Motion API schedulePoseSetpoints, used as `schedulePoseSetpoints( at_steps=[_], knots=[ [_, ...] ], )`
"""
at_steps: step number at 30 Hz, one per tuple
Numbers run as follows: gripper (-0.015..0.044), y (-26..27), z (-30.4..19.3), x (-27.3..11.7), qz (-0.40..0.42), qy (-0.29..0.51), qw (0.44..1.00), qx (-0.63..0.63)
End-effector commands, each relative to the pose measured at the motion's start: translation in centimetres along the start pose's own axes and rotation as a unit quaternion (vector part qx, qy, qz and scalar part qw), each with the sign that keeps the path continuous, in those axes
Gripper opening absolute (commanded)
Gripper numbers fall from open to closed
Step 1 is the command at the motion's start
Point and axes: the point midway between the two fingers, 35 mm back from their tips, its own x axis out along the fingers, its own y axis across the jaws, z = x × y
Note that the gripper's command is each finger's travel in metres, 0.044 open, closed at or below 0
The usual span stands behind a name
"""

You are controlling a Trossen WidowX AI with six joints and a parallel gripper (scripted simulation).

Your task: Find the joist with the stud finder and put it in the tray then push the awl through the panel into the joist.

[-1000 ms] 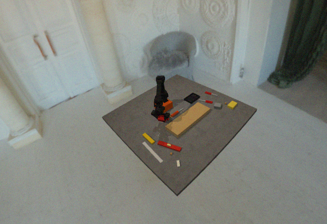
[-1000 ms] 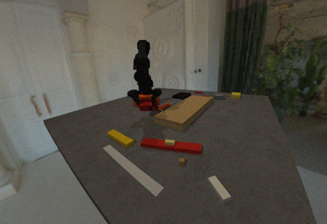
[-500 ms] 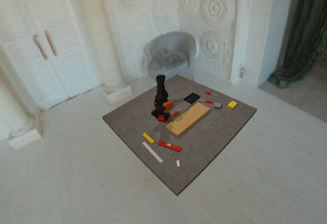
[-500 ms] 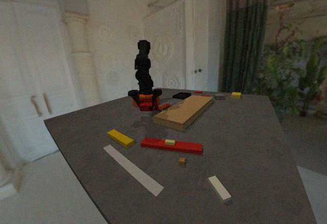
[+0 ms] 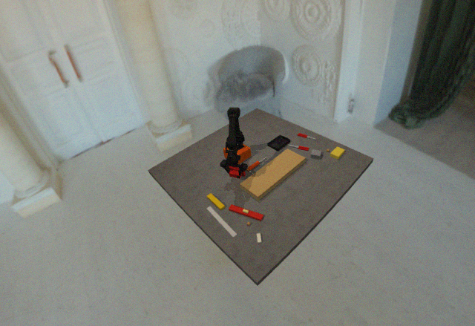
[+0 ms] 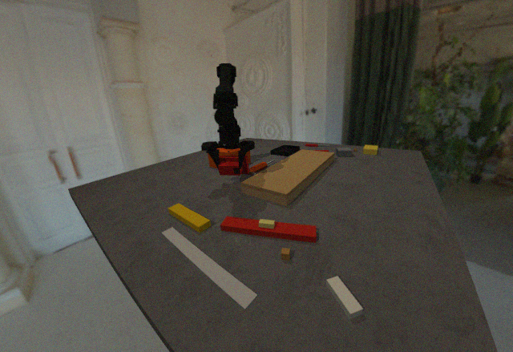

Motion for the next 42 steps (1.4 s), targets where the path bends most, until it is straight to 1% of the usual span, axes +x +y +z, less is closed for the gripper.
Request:
schedulePoseSetpoints(
  at_steps=[1, 42],
  knots=[
    [0.0000, 0.05, 0.00, -0.17, 0.001, 0.014, 1.000, 0.002],
    [0.0000, 0.03, 0.52, 0.02, 0.002, 0.105, 0.995, 0.002]
  ],
)
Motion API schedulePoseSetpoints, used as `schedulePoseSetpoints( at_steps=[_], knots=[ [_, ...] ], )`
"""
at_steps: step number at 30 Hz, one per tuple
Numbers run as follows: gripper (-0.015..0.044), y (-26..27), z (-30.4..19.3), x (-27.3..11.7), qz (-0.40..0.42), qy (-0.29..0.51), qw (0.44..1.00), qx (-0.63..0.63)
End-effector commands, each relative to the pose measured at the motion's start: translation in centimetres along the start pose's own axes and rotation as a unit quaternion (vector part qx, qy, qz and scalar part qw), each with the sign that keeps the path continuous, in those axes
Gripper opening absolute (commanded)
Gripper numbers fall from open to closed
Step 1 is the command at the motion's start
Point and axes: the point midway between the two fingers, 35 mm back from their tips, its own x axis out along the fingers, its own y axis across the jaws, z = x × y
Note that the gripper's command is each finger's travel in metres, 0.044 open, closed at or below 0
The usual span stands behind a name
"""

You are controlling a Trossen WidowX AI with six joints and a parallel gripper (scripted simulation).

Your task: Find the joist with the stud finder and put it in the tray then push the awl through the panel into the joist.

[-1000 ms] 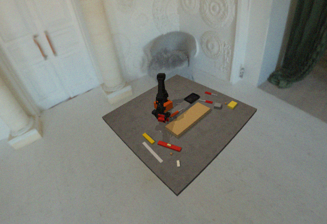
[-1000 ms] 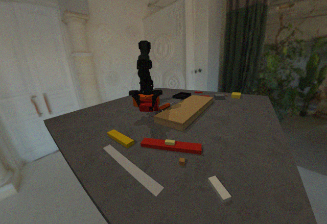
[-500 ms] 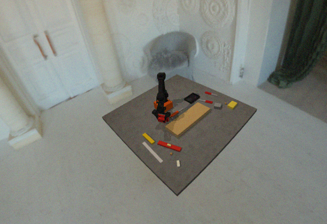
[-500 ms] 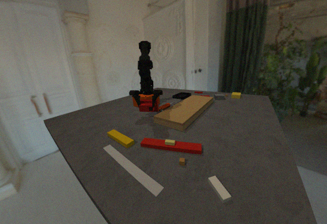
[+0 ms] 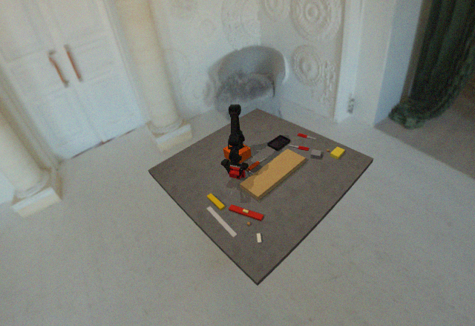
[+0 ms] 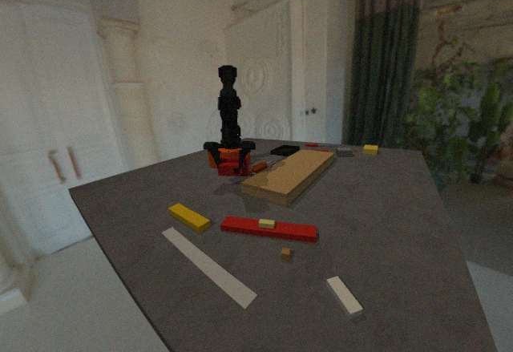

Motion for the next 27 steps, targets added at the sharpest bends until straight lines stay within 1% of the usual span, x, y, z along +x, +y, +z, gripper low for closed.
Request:
schedulePoseSetpoints(
  at_steps=[1, 27],
  knots=[
    [0.0000, 0.04, -0.08, -0.18, 0.001, 0.015, 1.000, 0.002],
    [0.0000, 0.02, 0.24, -0.09, 0.001, 0.073, 0.997, 0.002]
  ],
)
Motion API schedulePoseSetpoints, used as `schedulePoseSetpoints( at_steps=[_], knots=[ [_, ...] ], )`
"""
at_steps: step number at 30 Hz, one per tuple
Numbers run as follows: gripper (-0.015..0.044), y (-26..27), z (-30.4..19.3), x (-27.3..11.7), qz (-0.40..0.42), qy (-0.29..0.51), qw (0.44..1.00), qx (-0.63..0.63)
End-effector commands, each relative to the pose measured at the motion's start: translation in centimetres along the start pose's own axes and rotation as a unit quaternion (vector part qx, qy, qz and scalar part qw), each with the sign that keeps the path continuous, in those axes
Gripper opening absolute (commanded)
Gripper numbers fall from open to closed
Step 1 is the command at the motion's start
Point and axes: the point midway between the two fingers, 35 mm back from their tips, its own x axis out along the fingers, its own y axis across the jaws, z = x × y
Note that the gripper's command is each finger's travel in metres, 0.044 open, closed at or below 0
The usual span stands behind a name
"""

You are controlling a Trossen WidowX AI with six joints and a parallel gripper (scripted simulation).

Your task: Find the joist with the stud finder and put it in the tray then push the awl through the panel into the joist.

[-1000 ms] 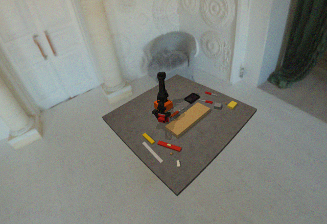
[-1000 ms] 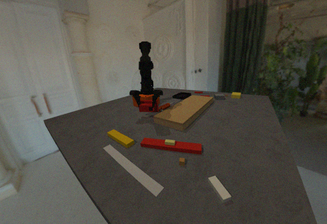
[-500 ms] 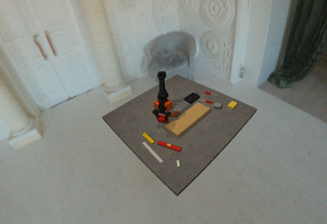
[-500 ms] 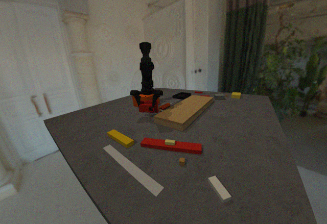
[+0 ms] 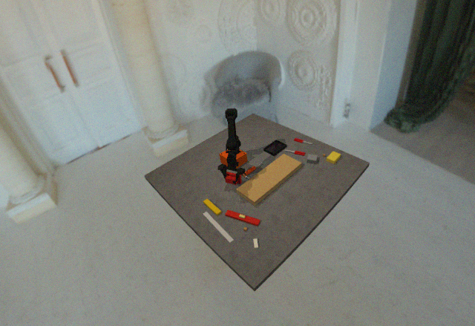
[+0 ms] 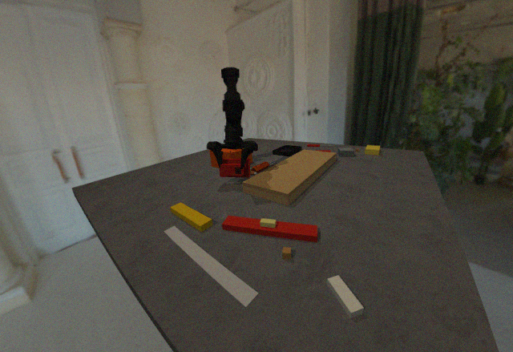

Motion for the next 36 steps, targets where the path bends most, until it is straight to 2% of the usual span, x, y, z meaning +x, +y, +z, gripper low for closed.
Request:
schedulePoseSetpoints(
  at_steps=[1, 36],
  knots=[
    [0.0000, 0.02, -0.14, -0.16, 0.001, 0.016, 1.000, 0.002],
    [0.0000, 0.00, 0.33, -0.03, 0.001, 0.098, 0.995, 0.002]
  ],
)
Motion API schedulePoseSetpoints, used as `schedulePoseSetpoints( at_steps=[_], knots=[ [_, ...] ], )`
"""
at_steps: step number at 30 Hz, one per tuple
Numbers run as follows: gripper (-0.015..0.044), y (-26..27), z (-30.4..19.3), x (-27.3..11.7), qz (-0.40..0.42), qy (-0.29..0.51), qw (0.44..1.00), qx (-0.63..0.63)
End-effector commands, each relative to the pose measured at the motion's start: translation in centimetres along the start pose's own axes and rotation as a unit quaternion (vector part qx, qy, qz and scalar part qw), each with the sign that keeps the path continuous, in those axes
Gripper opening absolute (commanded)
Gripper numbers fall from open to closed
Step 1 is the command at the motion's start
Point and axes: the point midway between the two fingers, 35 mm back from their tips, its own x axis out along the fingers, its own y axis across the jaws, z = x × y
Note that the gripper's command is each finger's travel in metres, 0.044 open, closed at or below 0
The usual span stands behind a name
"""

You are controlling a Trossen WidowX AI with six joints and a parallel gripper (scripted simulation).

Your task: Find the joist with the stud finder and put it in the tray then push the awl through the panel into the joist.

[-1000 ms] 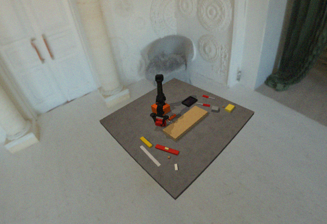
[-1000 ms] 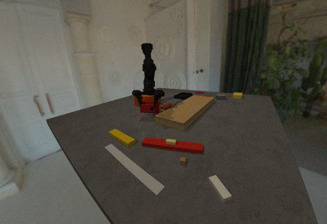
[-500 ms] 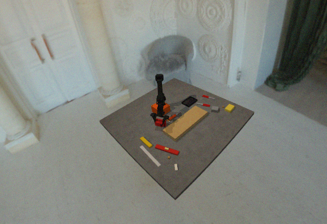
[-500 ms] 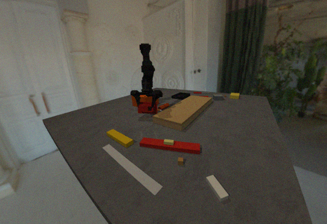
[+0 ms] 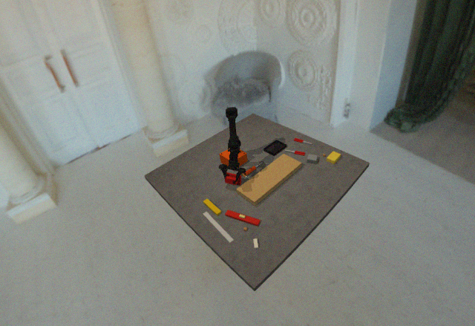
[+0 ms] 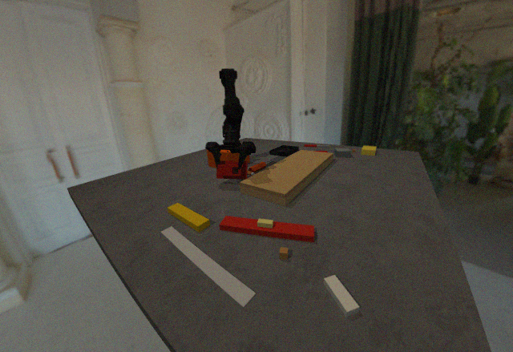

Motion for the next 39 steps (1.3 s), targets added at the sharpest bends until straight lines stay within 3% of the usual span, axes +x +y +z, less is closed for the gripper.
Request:
schedulePoseSetpoints(
  at_steps=[1, 39],
  knots=[
    [0.0000, 0.03, -0.12, -0.06, 0.002, 0.016, 1.000, 0.002],
    [0.0000, -0.02, 0.41, 0.15, 0.002, 0.105, 0.994, 0.002]
  ],
)
